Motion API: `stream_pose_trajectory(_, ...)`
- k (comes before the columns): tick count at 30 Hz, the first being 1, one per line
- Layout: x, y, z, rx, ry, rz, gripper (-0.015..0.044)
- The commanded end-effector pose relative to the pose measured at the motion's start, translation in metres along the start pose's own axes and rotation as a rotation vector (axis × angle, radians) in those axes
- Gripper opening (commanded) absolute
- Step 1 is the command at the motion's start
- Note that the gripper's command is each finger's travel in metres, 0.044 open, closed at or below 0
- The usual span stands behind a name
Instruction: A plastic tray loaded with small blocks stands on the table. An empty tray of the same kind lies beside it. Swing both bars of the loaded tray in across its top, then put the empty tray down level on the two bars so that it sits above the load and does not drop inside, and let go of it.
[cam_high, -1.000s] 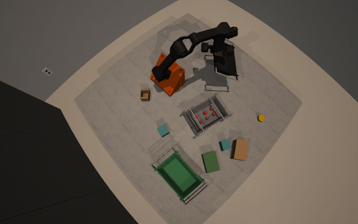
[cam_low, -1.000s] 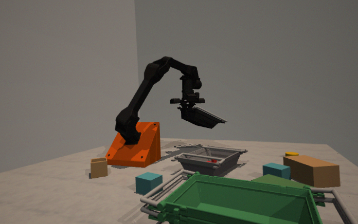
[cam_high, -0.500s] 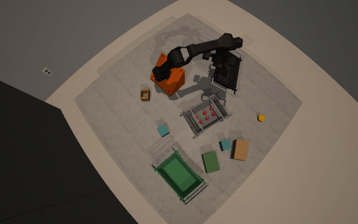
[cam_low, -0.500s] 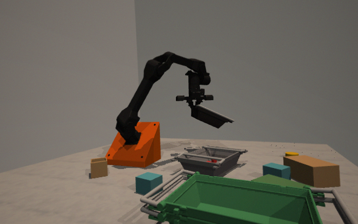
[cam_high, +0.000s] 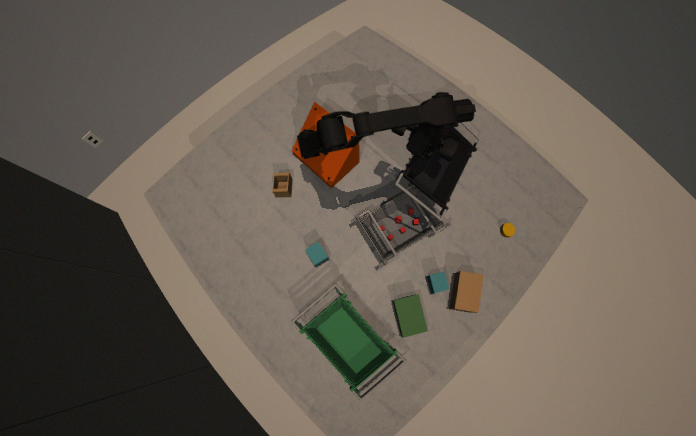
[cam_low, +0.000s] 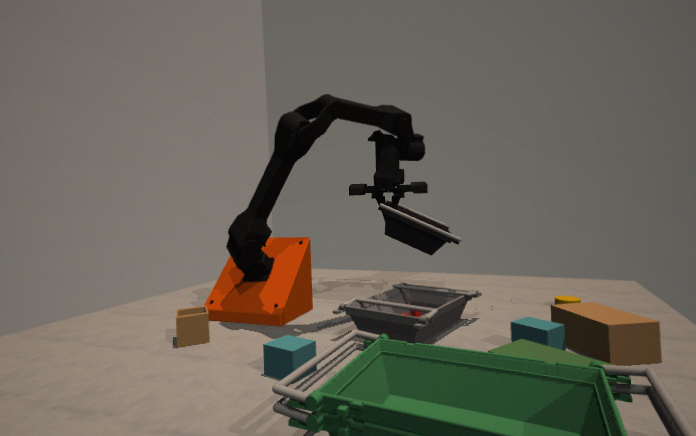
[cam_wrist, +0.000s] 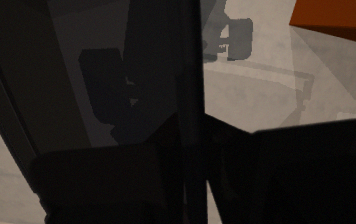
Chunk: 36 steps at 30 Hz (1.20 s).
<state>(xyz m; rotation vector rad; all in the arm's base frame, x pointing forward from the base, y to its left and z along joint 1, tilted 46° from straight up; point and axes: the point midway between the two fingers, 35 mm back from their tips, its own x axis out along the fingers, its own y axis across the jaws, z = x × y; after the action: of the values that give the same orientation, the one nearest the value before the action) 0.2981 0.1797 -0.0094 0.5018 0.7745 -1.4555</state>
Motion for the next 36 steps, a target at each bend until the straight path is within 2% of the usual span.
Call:
stream_pose_trajectory(1,-0.008,0.006,0.02,0.065,0.005,0.026,0.0)
stream_pose_trajectory(26,0.009,0.017,0.156,0.489,-0.042,0.02,0.0)
stream_pose_trajectory(36,0.009,0.016,0.16,0.5,-0.044,0.02,0.0)
